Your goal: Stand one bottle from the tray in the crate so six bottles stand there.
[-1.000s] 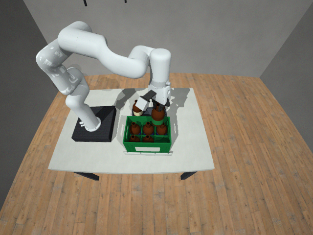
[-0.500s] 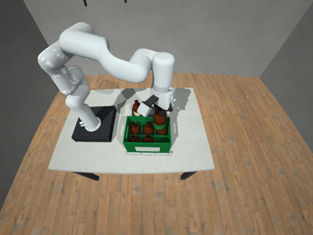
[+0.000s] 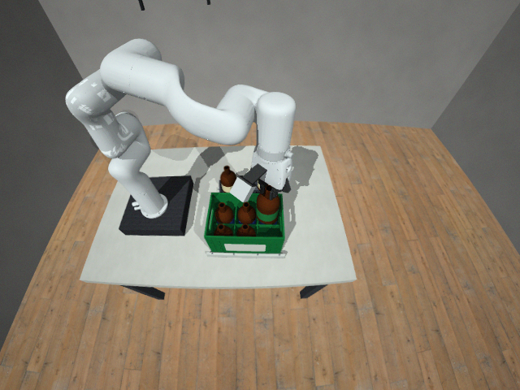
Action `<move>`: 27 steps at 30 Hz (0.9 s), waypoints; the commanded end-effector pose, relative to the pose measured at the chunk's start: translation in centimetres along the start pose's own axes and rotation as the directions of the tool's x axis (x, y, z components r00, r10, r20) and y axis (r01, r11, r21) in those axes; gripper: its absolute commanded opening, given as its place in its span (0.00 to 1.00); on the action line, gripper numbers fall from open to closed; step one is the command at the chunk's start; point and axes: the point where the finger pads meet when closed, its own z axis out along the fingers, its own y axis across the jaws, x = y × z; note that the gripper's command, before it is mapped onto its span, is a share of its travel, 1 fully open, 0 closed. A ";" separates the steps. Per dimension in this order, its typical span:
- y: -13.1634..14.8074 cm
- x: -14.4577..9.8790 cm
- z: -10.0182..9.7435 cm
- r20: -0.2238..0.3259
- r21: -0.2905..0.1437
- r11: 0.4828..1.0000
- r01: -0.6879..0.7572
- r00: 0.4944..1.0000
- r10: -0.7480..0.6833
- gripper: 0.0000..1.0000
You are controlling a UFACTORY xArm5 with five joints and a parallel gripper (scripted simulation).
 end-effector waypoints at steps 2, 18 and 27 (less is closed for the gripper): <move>-0.8 0.5 -0.2 0.002 0.004 1.000 0.000 1.000 0.000 0.00; -2.0 1.3 -0.2 0.002 0.004 1.000 0.000 1.000 0.000 0.00; -2.4 1.6 -0.2 0.003 0.004 1.000 0.000 1.000 0.000 0.00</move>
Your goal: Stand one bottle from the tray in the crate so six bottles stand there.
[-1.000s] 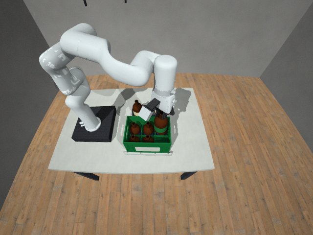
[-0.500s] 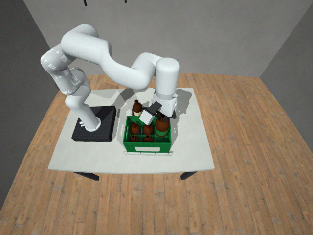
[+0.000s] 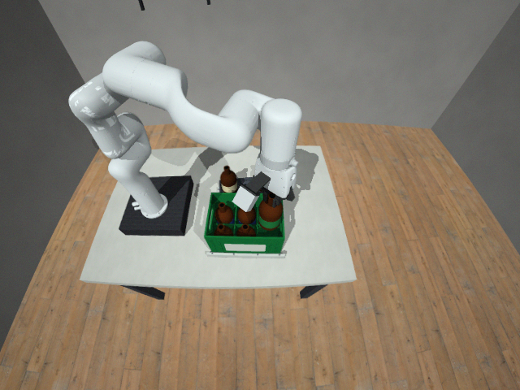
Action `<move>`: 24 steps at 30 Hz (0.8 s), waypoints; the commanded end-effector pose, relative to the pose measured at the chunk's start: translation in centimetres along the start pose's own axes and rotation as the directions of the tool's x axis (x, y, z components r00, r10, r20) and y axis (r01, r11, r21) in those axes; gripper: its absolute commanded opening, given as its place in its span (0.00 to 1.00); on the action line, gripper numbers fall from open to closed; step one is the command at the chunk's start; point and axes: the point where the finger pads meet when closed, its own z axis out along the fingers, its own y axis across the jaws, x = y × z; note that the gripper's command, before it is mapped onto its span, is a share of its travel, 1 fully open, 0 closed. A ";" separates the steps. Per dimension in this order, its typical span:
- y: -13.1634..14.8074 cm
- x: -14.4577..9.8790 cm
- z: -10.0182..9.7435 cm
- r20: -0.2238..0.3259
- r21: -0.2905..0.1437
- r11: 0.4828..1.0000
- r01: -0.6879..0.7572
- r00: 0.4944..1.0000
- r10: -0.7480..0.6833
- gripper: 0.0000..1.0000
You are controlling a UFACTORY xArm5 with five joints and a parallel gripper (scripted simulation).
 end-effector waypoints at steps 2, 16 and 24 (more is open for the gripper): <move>-0.3 0.1 -0.2 0.002 0.004 1.000 0.000 1.000 0.000 0.00; -0.7 0.4 -0.2 0.002 0.004 1.000 0.000 1.000 0.000 0.00; -0.8 0.5 -0.2 0.002 0.004 1.000 0.000 1.000 0.000 0.00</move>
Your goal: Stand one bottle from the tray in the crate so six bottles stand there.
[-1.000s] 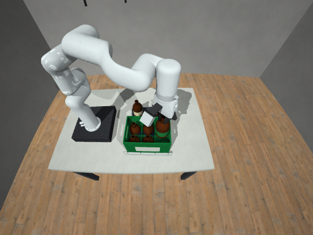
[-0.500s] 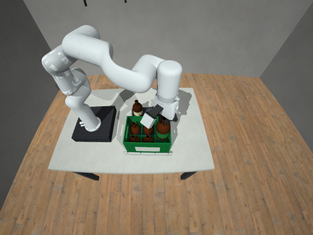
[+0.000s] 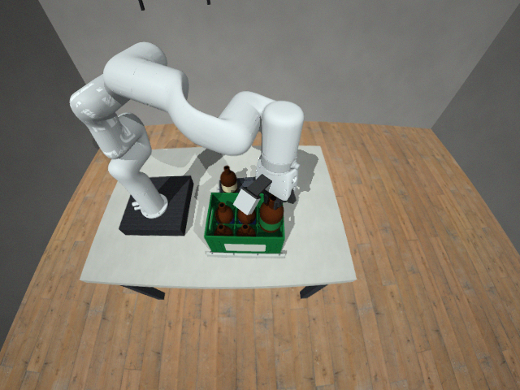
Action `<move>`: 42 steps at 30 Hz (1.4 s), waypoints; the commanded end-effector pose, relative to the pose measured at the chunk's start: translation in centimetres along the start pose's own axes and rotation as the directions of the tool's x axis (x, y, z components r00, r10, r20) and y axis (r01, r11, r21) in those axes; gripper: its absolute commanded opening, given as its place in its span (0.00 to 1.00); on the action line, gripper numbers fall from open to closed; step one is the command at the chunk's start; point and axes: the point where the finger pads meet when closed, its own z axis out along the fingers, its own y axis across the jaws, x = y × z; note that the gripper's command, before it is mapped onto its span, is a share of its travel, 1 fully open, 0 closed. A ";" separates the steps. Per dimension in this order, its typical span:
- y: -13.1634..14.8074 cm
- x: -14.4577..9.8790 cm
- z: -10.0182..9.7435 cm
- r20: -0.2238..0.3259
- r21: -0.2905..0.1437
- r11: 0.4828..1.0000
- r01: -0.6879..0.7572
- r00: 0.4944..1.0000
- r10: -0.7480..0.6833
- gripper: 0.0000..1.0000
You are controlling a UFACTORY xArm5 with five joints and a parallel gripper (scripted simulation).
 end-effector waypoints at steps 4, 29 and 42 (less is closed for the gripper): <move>-0.1 0.0 -0.2 0.002 0.004 1.000 0.000 1.000 0.000 0.00; -0.2 0.0 -0.2 0.002 0.004 1.000 0.000 1.000 0.000 0.00; -0.2 0.0 0.2 0.002 0.004 1.000 0.000 1.000 0.000 0.00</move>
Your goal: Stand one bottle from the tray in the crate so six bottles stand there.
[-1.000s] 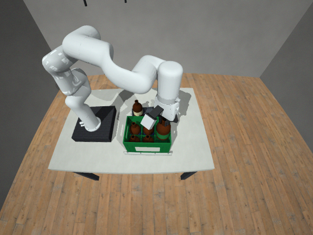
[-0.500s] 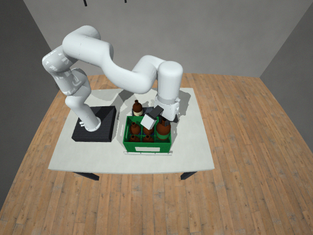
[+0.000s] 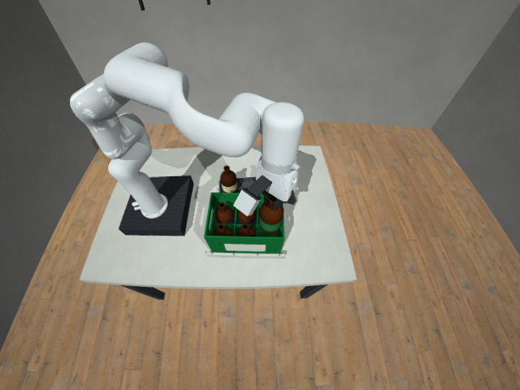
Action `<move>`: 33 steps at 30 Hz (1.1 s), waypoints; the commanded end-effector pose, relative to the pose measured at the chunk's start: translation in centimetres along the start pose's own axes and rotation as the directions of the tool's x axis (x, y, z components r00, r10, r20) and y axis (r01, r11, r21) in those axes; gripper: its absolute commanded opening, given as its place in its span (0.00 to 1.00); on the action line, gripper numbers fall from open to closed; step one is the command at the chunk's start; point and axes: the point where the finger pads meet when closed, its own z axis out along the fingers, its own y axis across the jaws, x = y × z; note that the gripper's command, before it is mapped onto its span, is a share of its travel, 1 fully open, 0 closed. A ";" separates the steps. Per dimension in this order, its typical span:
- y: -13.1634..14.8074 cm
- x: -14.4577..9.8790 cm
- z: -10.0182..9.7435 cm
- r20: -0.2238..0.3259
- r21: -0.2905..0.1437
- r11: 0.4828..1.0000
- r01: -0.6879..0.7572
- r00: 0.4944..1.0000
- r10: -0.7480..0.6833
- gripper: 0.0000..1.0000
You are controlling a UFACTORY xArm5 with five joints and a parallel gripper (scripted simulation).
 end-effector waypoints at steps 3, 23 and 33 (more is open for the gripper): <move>-0.1 0.0 0.1 0.002 0.004 1.000 0.000 1.000 0.000 0.00; -0.2 0.0 2.2 0.002 0.004 1.000 0.000 1.000 0.000 0.00; -0.2 0.1 3.1 0.002 0.004 1.000 0.000 1.000 0.000 0.00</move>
